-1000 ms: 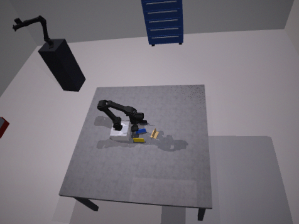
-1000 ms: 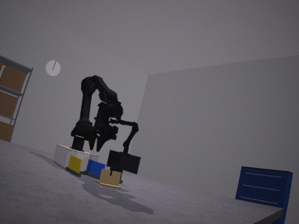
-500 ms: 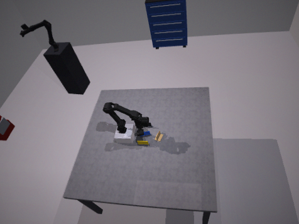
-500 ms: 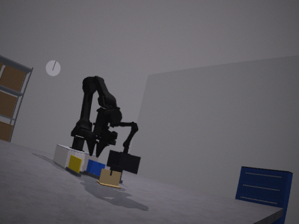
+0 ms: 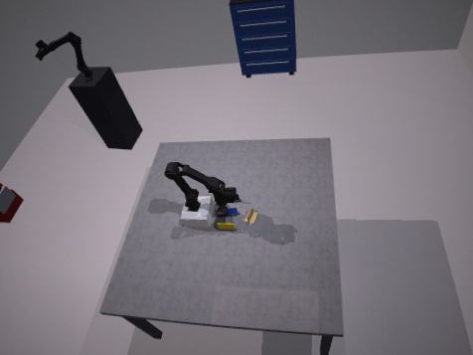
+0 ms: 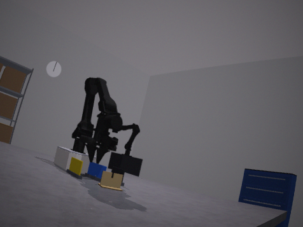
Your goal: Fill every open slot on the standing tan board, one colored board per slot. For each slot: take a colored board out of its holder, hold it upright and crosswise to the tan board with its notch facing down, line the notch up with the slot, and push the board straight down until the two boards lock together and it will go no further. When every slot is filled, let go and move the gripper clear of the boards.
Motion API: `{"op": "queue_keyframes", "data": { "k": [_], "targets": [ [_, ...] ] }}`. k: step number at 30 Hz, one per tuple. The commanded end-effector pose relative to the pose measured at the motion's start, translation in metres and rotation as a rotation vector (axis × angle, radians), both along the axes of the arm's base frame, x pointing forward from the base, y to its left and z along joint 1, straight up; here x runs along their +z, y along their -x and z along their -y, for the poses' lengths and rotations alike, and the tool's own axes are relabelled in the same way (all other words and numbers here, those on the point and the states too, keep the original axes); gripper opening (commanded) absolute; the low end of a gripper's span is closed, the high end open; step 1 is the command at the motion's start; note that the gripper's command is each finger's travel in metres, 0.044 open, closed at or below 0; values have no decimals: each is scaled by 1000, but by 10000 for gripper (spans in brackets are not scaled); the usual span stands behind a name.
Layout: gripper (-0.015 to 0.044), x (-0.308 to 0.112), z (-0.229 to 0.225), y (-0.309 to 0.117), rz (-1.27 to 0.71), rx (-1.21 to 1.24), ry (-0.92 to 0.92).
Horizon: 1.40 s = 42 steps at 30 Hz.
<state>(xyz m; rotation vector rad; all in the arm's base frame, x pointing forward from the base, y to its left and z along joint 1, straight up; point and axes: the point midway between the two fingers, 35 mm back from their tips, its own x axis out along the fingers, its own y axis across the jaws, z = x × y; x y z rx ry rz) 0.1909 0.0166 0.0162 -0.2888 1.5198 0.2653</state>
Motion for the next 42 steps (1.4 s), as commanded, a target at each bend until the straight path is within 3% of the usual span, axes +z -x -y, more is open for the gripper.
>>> {"op": "queue_keyframes", "data": {
  "k": [1, 28, 35, 42],
  "targets": [
    [182, -8, 0, 2, -15, 4, -3],
    [182, -46, 0, 2, -16, 4, -3],
    [0, -46, 0, 2, -16, 4, -3],
    [0, -46, 0, 2, -16, 4, -3]
  ]
}}
